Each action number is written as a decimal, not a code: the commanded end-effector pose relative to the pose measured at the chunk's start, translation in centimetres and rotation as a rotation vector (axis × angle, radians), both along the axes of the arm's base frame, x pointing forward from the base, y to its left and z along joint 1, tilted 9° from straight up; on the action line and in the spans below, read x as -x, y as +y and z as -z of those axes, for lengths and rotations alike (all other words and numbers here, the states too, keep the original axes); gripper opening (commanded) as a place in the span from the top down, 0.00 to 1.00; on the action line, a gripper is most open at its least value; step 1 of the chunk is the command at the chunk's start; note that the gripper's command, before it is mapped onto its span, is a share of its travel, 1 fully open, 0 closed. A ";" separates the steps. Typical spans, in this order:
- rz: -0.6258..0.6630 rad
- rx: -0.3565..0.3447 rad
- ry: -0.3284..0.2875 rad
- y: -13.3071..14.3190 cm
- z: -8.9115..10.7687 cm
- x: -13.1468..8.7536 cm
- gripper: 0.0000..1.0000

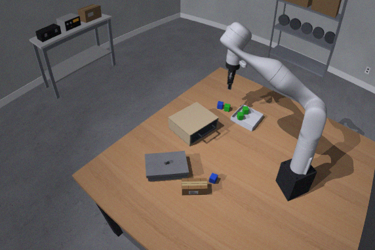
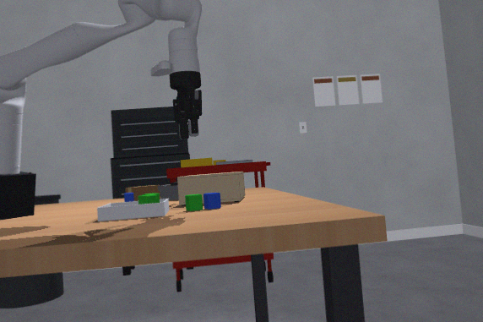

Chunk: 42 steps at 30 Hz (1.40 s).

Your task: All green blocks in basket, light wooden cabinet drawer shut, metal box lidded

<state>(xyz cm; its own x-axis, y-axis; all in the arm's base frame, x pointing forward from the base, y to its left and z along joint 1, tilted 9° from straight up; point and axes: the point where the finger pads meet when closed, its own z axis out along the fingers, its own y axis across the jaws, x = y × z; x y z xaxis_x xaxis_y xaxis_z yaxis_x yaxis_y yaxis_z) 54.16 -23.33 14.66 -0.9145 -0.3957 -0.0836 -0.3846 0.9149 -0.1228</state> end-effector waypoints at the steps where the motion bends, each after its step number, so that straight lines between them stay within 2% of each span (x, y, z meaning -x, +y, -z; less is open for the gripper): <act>1: 0.000 0.000 -0.002 0.0 -0.1 0.0 0.37; 42: 0.000 0.000 -0.002 0.0 0.3 -0.1 0.37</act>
